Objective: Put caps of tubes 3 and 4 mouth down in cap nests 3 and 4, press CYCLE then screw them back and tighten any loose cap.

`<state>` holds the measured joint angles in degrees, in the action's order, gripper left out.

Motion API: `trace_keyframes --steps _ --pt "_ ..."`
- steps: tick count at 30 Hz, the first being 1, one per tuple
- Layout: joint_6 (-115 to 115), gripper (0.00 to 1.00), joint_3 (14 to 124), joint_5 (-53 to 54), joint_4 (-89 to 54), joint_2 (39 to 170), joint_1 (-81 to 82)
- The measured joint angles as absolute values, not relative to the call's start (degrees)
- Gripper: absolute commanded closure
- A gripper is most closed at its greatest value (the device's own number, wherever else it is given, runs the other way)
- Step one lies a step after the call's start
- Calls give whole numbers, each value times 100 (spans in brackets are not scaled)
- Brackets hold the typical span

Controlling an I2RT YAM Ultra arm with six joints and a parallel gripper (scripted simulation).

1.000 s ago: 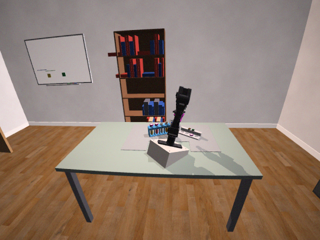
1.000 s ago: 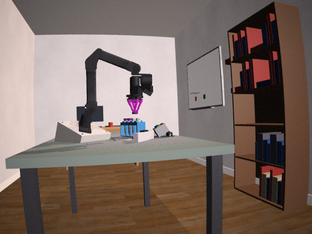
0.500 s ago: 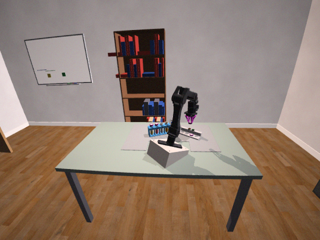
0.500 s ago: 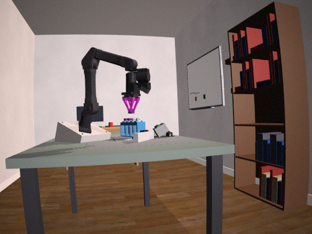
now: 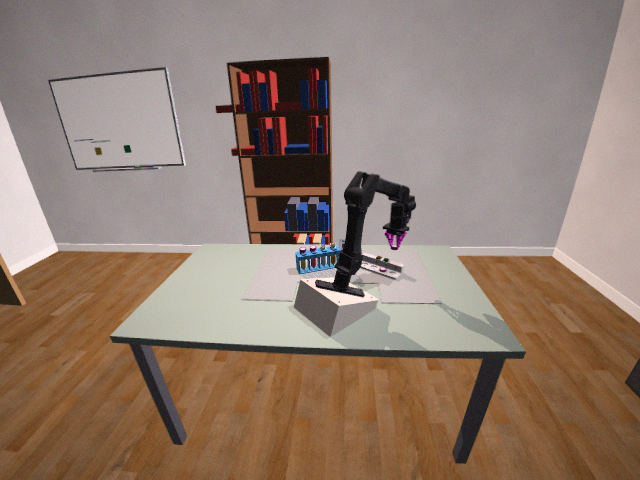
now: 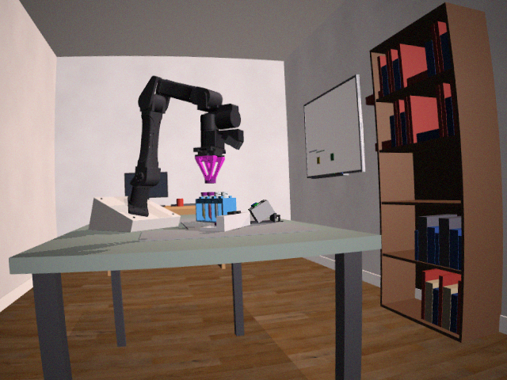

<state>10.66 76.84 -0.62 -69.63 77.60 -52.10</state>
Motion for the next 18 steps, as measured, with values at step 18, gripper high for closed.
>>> trace_keyframes --steps 18 --pt "1177 100 6617 -14 -5769 8086 -5210"
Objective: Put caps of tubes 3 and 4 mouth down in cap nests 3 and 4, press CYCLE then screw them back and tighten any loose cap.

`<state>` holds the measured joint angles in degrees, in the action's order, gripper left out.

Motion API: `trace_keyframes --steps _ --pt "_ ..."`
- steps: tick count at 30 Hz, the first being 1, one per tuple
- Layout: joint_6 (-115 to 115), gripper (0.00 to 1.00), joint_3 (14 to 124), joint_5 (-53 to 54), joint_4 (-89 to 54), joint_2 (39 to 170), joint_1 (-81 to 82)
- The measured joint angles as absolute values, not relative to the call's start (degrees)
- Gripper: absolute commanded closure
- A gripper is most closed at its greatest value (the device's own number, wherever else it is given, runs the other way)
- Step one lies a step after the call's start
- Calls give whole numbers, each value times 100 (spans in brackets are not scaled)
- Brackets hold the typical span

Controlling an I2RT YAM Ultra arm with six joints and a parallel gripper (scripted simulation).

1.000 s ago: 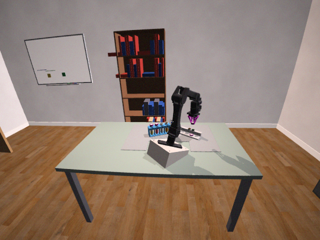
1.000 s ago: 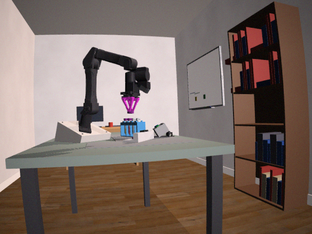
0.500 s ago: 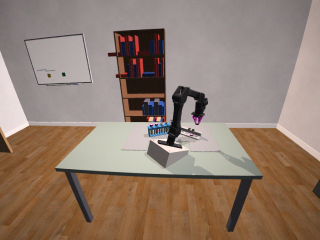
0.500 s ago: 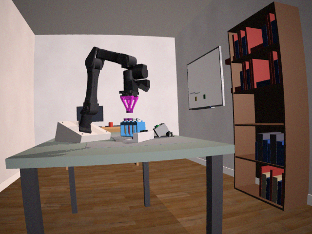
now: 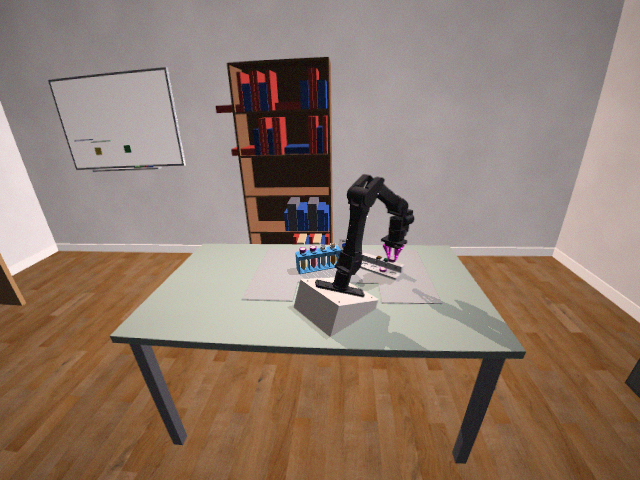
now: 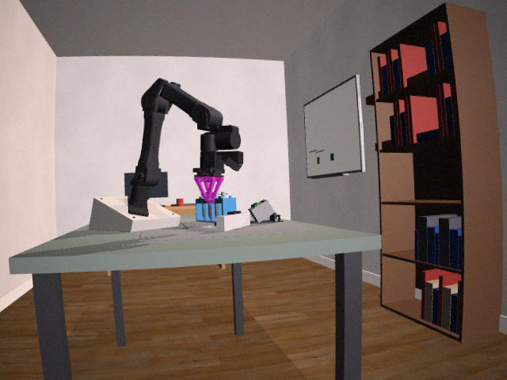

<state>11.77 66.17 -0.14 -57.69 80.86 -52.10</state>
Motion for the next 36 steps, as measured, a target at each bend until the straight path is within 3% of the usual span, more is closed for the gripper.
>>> trace_keyframes --steps 17,36 --pt "1181 100 5881 -12 -4241 8801 -5210" --pt "1192 100 5878 -8 -4088 8801 -5227"
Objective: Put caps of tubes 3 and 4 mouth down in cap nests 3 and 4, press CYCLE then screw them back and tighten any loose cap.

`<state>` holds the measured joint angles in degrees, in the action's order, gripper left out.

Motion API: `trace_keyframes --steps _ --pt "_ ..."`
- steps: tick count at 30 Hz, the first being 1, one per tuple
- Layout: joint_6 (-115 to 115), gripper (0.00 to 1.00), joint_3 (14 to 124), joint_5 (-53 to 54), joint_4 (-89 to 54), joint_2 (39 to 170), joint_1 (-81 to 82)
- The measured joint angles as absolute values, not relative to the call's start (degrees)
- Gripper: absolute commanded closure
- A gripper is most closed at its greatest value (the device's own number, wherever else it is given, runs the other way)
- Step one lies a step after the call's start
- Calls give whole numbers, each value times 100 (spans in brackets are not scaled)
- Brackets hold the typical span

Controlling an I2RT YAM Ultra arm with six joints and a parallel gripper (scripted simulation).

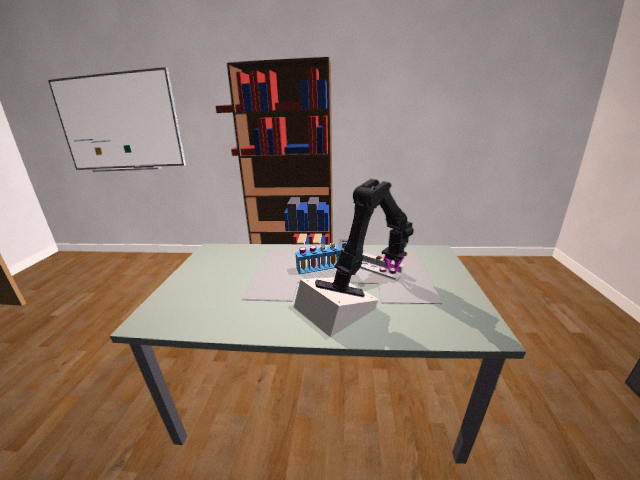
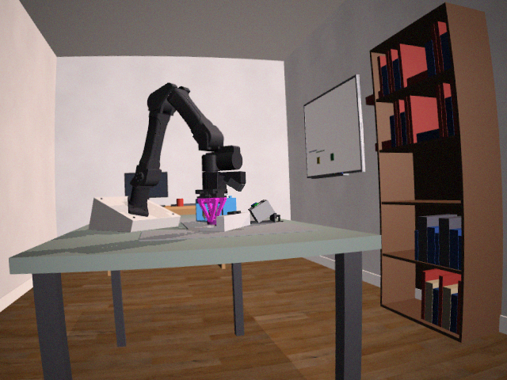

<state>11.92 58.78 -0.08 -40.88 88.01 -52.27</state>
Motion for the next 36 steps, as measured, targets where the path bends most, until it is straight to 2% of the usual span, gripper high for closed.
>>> trace_keyframes --steps 36 --pt "1219 100 5815 3 -3955 8882 -5249"
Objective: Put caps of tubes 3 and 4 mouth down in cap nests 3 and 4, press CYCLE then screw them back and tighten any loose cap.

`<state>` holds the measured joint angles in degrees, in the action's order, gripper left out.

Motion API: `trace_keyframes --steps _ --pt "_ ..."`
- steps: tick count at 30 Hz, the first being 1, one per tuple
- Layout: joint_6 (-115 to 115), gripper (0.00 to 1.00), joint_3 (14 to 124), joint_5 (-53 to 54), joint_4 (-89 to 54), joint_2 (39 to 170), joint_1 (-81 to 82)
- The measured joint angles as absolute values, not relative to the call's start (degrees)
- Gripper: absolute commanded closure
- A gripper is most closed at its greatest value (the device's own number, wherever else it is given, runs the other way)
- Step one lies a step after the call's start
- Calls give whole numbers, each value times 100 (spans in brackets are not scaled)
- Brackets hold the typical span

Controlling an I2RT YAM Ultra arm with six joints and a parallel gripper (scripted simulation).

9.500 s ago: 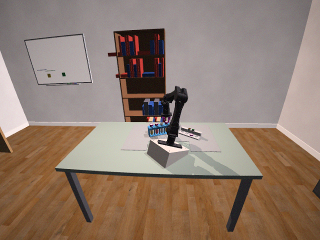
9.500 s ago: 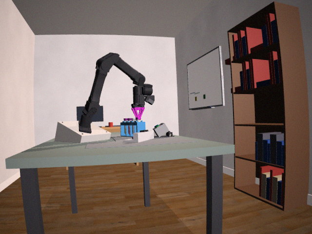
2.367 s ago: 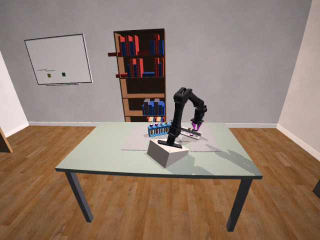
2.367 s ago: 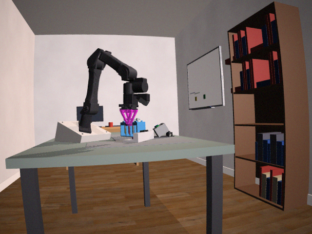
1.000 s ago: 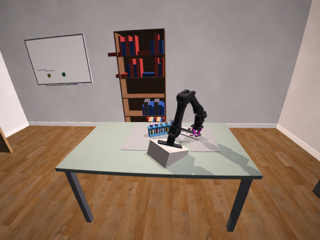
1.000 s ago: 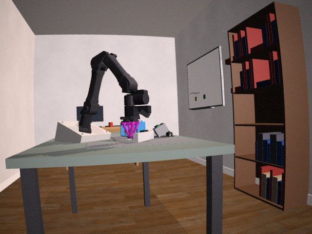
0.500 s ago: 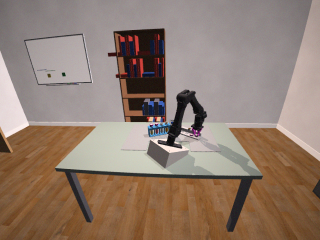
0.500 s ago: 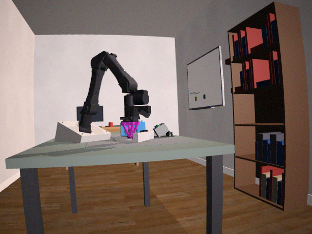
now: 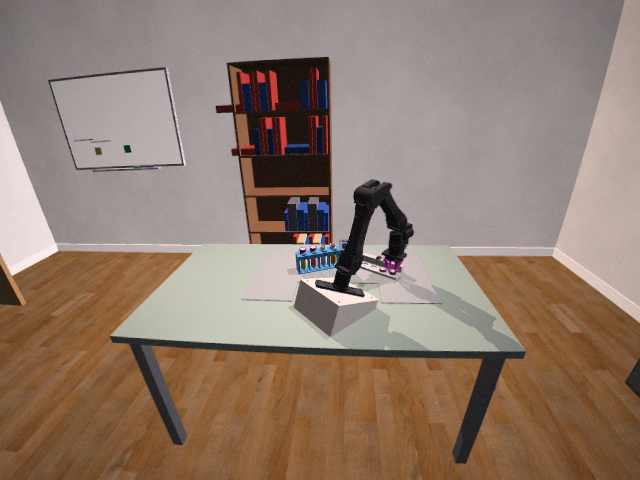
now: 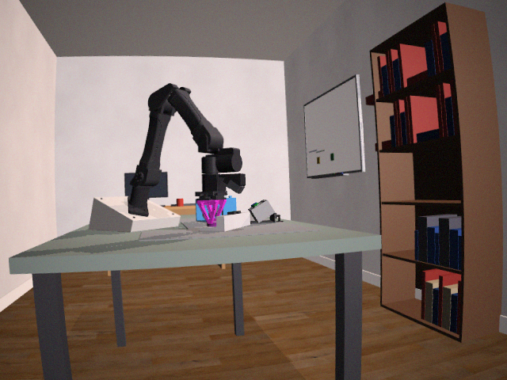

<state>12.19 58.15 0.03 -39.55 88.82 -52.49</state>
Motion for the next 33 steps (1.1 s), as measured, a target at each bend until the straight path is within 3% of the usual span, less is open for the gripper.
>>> trace_keyframes --steps 13,14,33 --pt "1219 100 5789 3 -3835 8956 -5249" --pt "1219 53 5789 3 -3833 8956 -5249" --pt "1221 53 5822 3 -3988 8910 -5249"
